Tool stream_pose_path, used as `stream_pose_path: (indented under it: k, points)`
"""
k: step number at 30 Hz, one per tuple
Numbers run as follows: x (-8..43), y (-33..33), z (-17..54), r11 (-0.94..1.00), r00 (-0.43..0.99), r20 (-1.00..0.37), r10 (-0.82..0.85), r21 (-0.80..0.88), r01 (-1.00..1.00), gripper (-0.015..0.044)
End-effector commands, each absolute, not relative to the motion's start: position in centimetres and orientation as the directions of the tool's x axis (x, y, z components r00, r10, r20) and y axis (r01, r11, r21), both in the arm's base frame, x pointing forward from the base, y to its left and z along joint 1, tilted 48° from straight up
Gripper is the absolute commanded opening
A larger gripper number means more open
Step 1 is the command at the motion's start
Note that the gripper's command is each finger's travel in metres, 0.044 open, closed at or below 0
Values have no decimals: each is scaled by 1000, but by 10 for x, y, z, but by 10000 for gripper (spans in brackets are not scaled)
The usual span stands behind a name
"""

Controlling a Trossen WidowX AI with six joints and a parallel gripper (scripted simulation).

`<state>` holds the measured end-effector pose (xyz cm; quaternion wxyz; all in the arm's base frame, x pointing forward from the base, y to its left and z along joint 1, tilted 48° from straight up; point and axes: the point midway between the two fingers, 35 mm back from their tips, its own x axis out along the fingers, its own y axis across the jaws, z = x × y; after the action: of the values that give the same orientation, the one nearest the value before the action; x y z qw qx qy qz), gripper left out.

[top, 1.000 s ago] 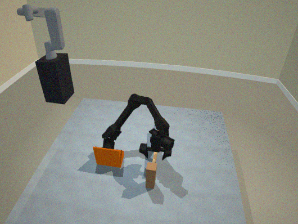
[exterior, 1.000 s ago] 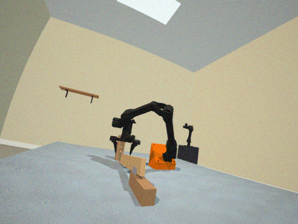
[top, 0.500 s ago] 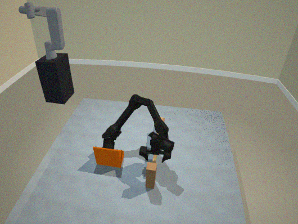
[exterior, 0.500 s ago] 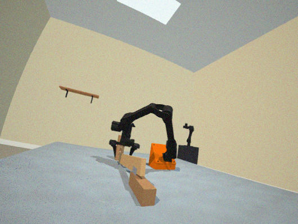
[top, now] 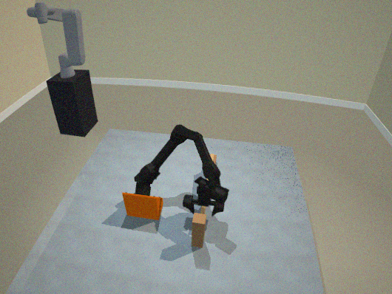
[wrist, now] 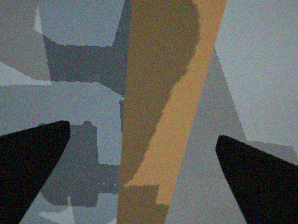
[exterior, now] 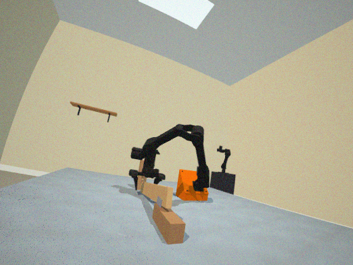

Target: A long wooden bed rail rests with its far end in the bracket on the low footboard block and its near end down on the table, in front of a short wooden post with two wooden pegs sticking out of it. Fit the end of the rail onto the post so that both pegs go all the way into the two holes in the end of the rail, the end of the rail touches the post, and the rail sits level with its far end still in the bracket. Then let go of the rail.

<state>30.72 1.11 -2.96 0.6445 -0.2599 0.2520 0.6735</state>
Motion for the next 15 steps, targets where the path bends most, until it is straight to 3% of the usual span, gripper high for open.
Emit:
stream_pose_path:
  k: [1,13,15]
  points:
    - [306,13,-31,-37,-34,-672,740,10,-999,361]
    - [306,13,-31,-37,-34,-672,740,10,-999,46]
    - [306,13,-31,-37,-34,-672,740,10,-999,33]
